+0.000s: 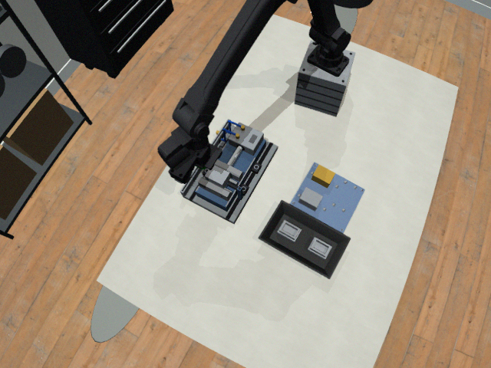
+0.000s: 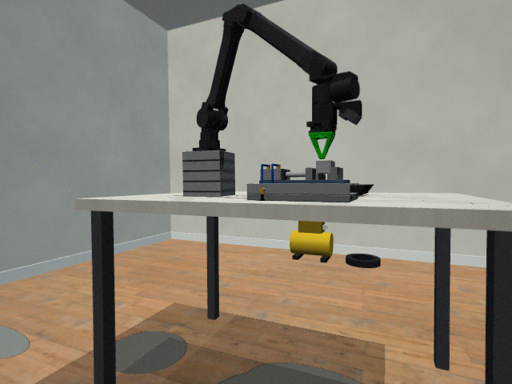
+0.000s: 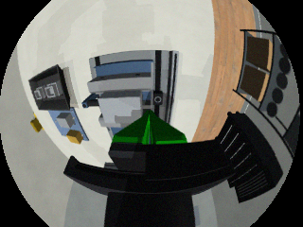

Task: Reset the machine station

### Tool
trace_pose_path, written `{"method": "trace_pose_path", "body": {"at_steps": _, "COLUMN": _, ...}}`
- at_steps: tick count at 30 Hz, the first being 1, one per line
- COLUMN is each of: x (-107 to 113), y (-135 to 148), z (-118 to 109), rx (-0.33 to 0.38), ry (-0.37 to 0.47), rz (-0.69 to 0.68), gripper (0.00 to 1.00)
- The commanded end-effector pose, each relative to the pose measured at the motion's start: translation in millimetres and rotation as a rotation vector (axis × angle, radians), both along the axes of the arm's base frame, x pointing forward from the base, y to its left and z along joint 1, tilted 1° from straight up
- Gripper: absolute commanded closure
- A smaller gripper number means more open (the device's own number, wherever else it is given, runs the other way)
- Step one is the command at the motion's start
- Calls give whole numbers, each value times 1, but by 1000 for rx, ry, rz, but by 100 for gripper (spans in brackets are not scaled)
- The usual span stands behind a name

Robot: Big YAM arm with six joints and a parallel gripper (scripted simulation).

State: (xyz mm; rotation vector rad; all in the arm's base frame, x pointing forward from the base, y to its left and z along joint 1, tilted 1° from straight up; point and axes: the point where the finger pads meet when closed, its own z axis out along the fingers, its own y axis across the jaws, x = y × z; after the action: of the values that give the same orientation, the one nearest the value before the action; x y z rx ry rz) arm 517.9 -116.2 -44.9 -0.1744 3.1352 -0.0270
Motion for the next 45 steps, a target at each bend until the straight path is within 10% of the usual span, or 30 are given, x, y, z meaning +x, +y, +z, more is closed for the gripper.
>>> {"method": "trace_pose_path", "body": {"at_steps": 1, "x": -6, "y": -4, "z": -13, "rx": 8, "ry": 16, "rz": 3, "gripper": 100}}
{"method": "trace_pose_path", "body": {"at_steps": 45, "x": 5, "y": -6, "z": -6, "rx": 5, "ry": 4, "rz": 4, "gripper": 100}}
